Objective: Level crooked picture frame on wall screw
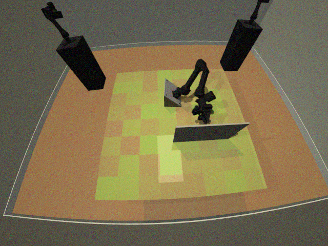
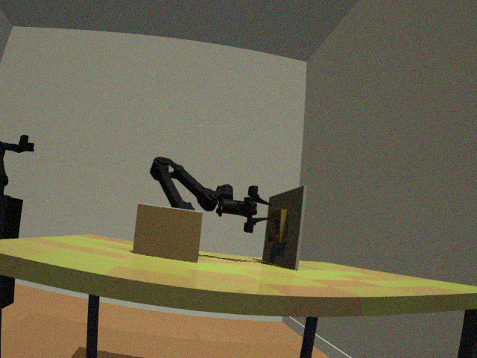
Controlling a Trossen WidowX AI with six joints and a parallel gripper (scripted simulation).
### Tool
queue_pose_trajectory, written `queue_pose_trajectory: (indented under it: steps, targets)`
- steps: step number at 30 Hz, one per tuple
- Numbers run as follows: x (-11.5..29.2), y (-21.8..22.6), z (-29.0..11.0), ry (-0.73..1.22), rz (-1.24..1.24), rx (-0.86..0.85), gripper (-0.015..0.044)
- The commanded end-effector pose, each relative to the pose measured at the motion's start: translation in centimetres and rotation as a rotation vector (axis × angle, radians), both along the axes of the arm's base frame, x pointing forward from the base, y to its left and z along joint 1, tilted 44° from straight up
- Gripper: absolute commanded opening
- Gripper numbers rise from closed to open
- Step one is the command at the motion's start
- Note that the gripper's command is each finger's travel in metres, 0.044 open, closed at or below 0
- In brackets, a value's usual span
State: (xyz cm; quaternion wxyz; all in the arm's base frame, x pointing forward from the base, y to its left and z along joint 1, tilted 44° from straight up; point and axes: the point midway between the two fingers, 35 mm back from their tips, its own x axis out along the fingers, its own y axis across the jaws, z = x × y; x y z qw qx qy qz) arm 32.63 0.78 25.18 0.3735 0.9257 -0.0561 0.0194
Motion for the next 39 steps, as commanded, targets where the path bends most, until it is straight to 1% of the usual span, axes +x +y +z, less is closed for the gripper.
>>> queue_pose_trajectory:
  steps: [1, 7, 11, 12, 14, 20, 27, 39]
  targets:
    - [-3.0, 0.4, -0.4, -0.001, 0.003, 0.050, 0.0260]
    - [-6.7, 0.6, -1.7, -0.005, 0.008, 0.116, 0.0260]
    - [-6.8, 0.6, -1.7, -0.005, 0.008, 0.118, 0.0260]
    - [-6.3, 0.7, -1.1, -0.009, 0.010, 0.103, 0.0260]
    - [-7.1, 1.2, -0.7, -0.005, 0.005, 0.110, 0.0260]
    - [-11.3, 1.9, 0.8, 0.015, -0.017, 0.134, 0.0260]
    - [-16.0, -0.5, 1.2, 0.039, -0.044, 0.148, 0.0260]
    - [-16.4, -0.9, 1.1, 0.034, -0.049, 0.177, 0.0260]
